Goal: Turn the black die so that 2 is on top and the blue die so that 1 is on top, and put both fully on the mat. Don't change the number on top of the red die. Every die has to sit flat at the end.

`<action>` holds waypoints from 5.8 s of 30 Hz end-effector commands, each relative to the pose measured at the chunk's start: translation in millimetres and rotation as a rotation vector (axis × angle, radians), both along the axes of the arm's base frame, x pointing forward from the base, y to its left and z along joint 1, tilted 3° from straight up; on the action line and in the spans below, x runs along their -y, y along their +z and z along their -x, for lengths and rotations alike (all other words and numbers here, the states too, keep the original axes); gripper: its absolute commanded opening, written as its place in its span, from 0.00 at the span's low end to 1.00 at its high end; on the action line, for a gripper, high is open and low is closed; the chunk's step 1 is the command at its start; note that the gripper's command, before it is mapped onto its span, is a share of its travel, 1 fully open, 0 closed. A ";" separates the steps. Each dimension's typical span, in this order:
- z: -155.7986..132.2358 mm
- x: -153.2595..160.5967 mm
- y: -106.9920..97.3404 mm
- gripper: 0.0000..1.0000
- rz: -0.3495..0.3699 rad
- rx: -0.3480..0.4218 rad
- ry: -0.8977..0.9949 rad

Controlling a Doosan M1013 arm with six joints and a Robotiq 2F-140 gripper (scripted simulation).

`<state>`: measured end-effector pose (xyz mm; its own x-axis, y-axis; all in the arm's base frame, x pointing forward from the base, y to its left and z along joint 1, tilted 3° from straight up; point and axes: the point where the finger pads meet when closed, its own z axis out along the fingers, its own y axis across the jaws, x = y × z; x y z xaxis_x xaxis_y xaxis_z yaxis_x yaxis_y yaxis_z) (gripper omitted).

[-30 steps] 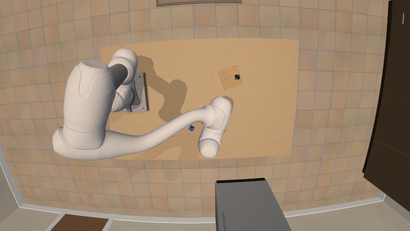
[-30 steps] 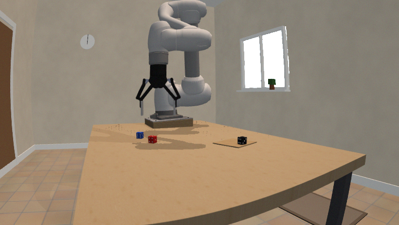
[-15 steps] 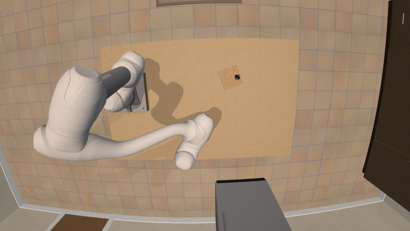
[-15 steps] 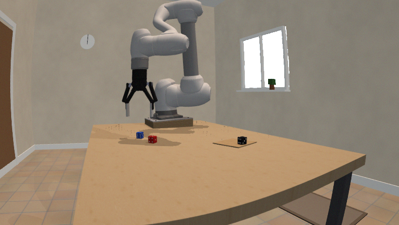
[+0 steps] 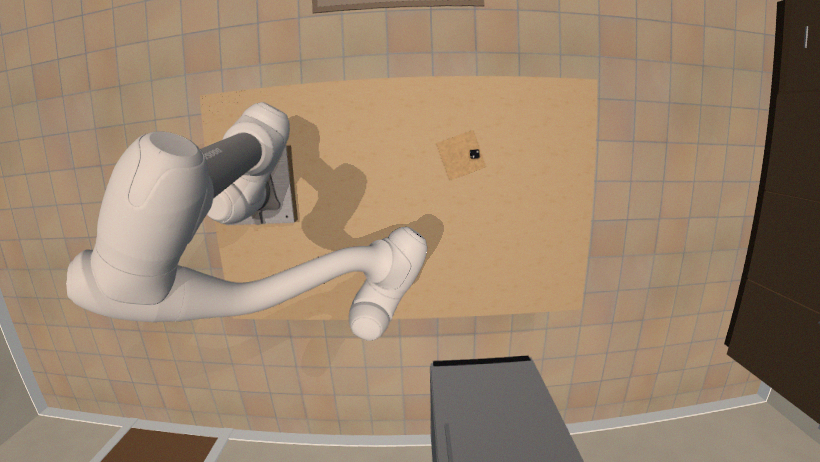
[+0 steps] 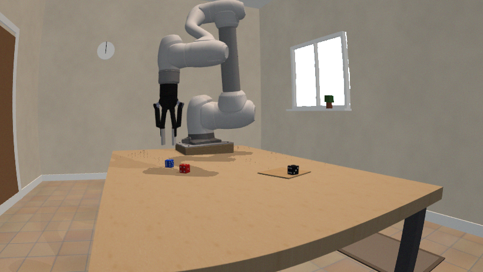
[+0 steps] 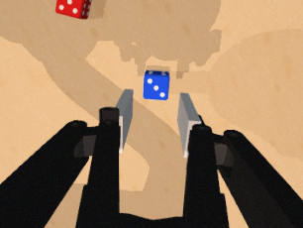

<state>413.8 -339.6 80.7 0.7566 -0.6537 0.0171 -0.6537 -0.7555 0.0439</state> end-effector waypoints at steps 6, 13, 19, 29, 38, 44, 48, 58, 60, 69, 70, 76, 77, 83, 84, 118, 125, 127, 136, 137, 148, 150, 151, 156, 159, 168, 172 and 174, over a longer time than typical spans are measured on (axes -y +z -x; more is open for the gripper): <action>0.0 0.0 0.1 0.35 0.000 0.000 0.000; 0.0 0.0 0.1 0.35 0.000 0.000 0.000; 0.0 0.0 0.0 0.35 0.000 0.000 0.000; 0.0 0.1 -2.5 0.35 0.000 0.000 0.000; 0.1 0.5 -11.4 0.35 0.000 0.000 0.000; 0.2 0.8 -17.2 0.35 0.000 0.000 0.000; 0.3 1.1 -23.5 0.35 0.000 0.000 0.000; 0.4 1.8 -38.9 0.35 0.000 0.000 0.000; 0.5 1.8 -40.2 0.35 0.000 0.000 0.000; 0.5 2.2 -48.3 0.35 0.000 0.000 0.000; 0.6 2.2 -49.0 0.35 0.000 0.000 0.000; 0.6 2.3 -51.4 0.35 0.000 0.000 0.000; 0.6 2.3 -51.4 0.35 0.000 0.000 0.000; 0.6 2.4 -51.8 0.35 0.000 0.000 0.000; 0.6 2.4 -51.8 0.35 0.000 0.000 0.000; 0.6 2.4 -51.8 0.35 0.000 0.000 0.000; 0.6 2.5 -54.9 0.35 0.000 0.000 0.000; 0.7 2.6 -57.6 0.35 0.000 0.000 0.000; 0.9 3.2 -71.4 0.35 0.000 0.000 0.000; 0.9 3.3 -73.5 0.35 0.000 0.000 0.000; 1.1 3.9 -85.4 0.35 0.000 0.000 0.000; 1.1 3.9 -86.0 0.35 0.000 0.000 0.000; 1.1 3.9 -86.1 0.35 0.000 0.000 0.000; 1.1 3.9 -86.1 0.35 0.000 0.000 0.000; 1.1 3.9 -86.1 0.35 0.000 0.000 0.000; 1.1 3.9 -86.1 0.35 0.000 0.000 0.000; 1.1 3.9 -86.1 0.35 0.000 0.000 0.000; 1.1 3.9 -86.1 0.35 0.000 0.000 0.000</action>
